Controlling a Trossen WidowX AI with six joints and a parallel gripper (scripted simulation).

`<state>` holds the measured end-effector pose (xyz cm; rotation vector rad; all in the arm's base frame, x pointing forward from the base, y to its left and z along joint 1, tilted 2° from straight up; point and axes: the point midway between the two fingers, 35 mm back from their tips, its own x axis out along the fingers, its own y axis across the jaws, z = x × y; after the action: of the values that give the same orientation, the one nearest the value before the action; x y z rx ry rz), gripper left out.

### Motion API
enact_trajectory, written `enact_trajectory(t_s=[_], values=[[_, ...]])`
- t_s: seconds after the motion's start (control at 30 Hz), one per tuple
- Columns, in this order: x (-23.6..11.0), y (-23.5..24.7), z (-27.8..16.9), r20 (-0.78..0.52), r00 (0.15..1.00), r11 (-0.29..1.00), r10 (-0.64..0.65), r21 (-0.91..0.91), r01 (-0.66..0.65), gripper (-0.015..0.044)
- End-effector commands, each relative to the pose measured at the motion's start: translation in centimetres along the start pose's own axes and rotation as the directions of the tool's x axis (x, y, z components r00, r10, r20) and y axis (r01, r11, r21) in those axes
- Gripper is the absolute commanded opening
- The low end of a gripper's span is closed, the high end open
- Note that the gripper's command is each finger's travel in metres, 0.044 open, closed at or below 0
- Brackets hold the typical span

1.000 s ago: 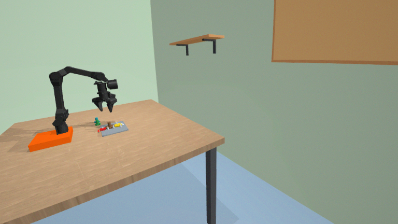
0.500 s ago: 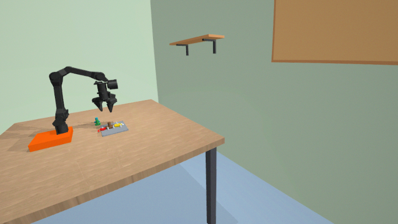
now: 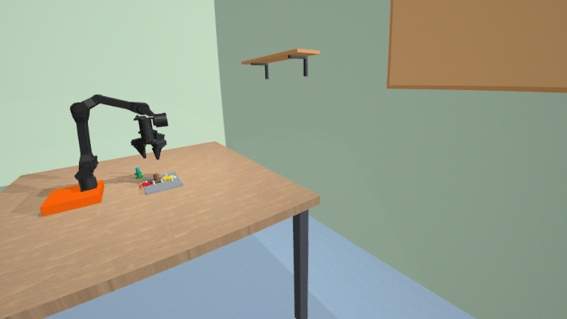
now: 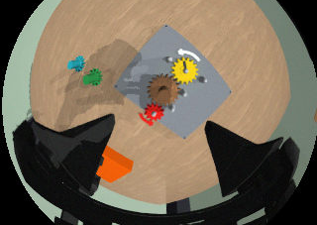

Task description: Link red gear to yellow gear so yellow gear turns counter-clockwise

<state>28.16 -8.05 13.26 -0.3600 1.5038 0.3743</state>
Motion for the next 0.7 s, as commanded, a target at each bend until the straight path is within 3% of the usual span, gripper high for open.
enact_trajectory(t_s=[0.0, 0.33, 0.57, 0.67], values=[[-0.5, 2.2, 2.2, 0.003, 1.0, 1.0, 0.001, -0.007, -0.001, 0.044], [-2.6, 15.0, 8.6, 0.009, 1.0, 1.0, 0.013, -0.007, -0.013, 0.044], [-4.2, 25.2, 9.1, 0.011, 1.0, 1.0, 0.027, -0.006, -0.027, 0.044], [-4.5, 27.3, 8.8, 0.011, 0.999, 1.0, 0.03, -0.006, -0.03, 0.044]])
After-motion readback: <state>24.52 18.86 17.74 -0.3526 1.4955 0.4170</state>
